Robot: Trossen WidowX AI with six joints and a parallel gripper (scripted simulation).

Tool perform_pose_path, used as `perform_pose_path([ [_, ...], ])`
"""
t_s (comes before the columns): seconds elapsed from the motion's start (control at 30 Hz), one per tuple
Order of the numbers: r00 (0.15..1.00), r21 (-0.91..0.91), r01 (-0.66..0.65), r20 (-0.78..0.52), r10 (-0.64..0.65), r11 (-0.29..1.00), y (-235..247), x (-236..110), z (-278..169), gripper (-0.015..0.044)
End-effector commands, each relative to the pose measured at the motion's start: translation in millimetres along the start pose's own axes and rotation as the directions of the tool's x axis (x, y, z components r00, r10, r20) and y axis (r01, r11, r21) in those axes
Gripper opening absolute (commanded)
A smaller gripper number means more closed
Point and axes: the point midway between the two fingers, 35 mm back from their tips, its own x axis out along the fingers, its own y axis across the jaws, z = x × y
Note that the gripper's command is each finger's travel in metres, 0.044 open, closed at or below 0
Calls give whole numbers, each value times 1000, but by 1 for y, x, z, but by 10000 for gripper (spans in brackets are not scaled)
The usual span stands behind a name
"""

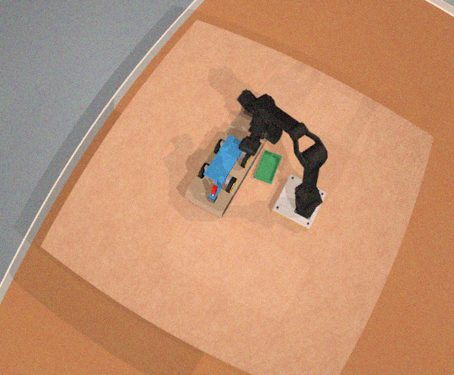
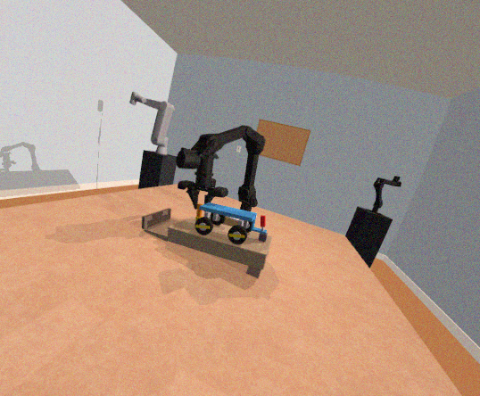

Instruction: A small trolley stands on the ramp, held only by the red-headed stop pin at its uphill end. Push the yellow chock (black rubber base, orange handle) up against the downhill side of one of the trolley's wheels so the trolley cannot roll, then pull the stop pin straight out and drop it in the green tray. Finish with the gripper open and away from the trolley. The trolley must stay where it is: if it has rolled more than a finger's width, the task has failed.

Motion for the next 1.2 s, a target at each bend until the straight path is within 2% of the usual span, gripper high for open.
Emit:
perform_pose_path([
  [0.0, 1000, -4, -2, -15, 2, 1000, 1, -16, -1, 190],
  [0.4, 1000, -4, -2, -15, 2, 1000, 1, -53, -2, 190],
  [0.53, 1000, 0, -3, -8, 3, 1000, 1, -45, -1, 295],
  [0.6, 1000, -17, -8, -11, 7, 1000, 0, -45, -1, 242],
  [0.67, 1000, -68, -22, -18, 21, 997, -4, -48, -3, 190],
  [0.93, 990, -390, -130, -97, 99, 911, -30, -63, -22, 190],
  [1.17, 994, -696, -76, -105, 3, 714, -91, -65, -39, 190],
])
